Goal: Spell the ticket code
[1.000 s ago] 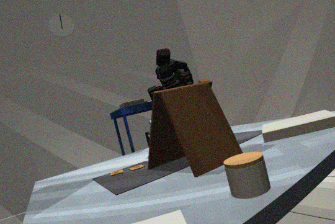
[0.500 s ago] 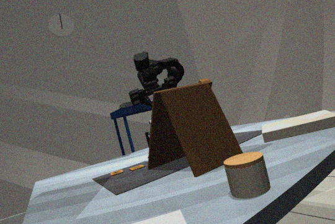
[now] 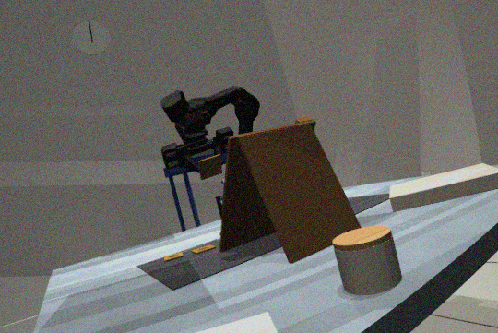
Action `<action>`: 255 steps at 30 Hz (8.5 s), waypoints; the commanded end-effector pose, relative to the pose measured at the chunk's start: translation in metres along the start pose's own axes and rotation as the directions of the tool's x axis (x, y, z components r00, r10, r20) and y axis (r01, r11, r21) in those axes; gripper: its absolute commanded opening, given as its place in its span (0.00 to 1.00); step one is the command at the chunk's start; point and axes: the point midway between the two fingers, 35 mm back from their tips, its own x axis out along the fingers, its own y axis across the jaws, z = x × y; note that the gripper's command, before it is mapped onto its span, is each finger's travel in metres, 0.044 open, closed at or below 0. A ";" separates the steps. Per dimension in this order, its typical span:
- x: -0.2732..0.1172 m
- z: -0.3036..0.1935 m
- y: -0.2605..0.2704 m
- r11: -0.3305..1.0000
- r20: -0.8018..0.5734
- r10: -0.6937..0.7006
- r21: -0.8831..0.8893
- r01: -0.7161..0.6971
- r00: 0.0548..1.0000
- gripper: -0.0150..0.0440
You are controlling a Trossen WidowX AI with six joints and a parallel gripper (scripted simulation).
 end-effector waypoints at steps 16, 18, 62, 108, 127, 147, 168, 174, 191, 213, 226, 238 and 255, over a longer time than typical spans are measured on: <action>0.003 -0.035 -0.091 0.983 0.087 0.074 -0.176 -0.058 0.994 0.25; 0.003 -0.035 -0.091 0.983 0.087 0.074 -0.176 -0.058 0.994 0.25; 0.051 -0.032 -0.076 0.983 0.088 0.077 -0.176 -0.061 0.993 0.25; 0.050 -0.037 -0.054 0.983 0.088 0.078 -0.174 -0.062 0.993 0.25; 0.050 -0.039 -0.045 0.983 0.088 0.078 -0.174 -0.062 0.993 0.25; 0.050 -0.041 -0.034 0.983 0.087 0.079 -0.173 -0.063 0.993 0.25; 0.049 -0.043 -0.023 0.983 0.087 0.079 -0.172 -0.063 0.993 0.25; 0.049 -0.044 -0.020 0.983 0.087 0.079 -0.172 -0.063 0.993 0.25; 0.049 -0.045 -0.011 0.983 0.087 0.080 -0.172 -0.064 0.993 0.25; 0.048 -0.047 0.000 0.983 0.087 0.080 -0.171 -0.064 0.993 0.25; 0.048 -0.049 0.006 0.983 0.087 0.080 -0.171 -0.064 0.993 0.25; 0.048 -0.050 0.012 0.983 0.087 0.080 -0.170 -0.065 0.993 0.25; 0.047 -0.051 0.020 0.983 0.087 0.081 -0.170 -0.065 0.993 0.25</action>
